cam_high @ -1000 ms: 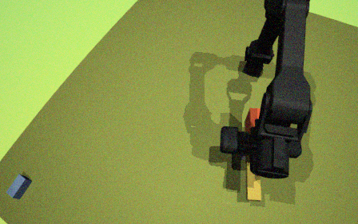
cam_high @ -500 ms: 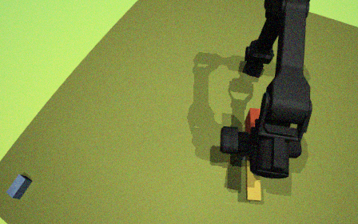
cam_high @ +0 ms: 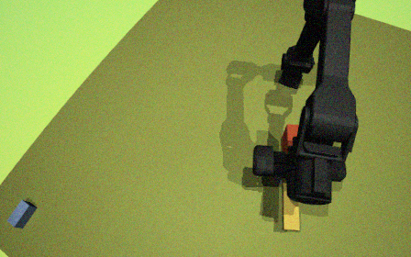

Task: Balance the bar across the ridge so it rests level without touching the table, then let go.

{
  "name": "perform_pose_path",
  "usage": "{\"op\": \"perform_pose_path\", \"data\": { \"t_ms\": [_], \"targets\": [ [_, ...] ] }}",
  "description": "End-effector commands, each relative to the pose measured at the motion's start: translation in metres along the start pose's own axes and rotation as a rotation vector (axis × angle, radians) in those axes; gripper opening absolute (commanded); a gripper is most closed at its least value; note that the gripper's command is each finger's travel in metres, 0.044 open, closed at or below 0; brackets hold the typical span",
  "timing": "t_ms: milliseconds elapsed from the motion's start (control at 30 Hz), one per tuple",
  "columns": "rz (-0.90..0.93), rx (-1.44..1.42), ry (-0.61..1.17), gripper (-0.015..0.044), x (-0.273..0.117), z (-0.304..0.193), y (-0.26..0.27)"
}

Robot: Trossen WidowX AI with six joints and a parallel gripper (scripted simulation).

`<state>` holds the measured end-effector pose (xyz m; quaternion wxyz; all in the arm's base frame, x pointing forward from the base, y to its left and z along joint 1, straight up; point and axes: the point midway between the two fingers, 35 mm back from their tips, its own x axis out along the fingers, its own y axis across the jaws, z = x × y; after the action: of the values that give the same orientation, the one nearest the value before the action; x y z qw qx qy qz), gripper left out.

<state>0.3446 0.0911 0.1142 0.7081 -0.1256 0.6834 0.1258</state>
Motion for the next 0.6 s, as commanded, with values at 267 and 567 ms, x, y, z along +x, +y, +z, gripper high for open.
{"op": "perform_pose_path", "data": {
  "t_ms": [267, 567],
  "targets": [
    [0.003, 0.001, 0.004, 0.0000, 0.0047, -0.0001, 0.0005],
    [0.003, 0.001, 0.004, 0.0000, 0.0054, 0.0000, 0.0005]
  ]
}}
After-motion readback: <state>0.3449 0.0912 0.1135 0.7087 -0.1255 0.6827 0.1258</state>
